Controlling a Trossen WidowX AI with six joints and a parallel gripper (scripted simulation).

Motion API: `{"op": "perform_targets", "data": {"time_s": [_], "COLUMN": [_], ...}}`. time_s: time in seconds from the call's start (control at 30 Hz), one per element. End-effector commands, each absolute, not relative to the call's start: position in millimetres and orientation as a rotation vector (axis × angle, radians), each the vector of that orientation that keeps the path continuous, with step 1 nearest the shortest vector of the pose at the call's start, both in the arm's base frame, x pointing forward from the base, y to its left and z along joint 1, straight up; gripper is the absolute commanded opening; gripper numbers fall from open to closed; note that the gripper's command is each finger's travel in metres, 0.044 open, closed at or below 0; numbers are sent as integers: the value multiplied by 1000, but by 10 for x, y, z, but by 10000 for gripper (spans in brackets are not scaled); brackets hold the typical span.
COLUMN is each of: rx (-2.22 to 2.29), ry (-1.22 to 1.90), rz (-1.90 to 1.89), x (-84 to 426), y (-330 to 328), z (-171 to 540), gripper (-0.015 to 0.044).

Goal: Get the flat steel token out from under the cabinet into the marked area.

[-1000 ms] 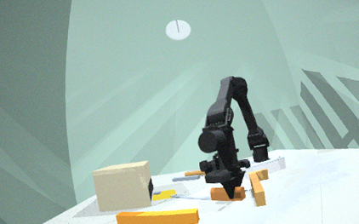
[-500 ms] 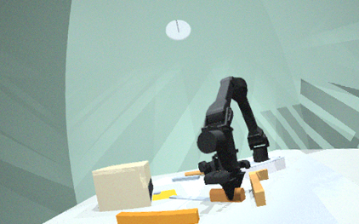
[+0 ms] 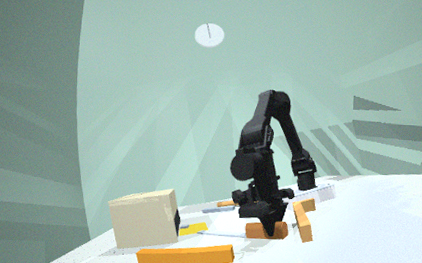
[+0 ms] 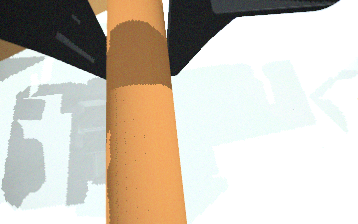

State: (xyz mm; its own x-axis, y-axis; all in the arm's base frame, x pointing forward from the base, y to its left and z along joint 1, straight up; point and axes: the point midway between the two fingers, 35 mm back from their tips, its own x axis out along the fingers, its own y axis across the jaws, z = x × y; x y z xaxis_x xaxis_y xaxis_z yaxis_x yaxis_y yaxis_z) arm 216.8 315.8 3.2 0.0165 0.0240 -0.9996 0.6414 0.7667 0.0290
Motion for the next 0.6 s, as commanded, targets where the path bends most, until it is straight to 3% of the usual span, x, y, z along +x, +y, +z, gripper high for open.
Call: {"op": "perform_targets", "data": {"time_s": [0.0, 0.57], "rx": [570, 569], "ry": [1491, 1490], "rz": [-512, -512], "x": [2191, 2347], "y": [3205, 3092], "z": [56, 56], "gripper": [0, 0]}}
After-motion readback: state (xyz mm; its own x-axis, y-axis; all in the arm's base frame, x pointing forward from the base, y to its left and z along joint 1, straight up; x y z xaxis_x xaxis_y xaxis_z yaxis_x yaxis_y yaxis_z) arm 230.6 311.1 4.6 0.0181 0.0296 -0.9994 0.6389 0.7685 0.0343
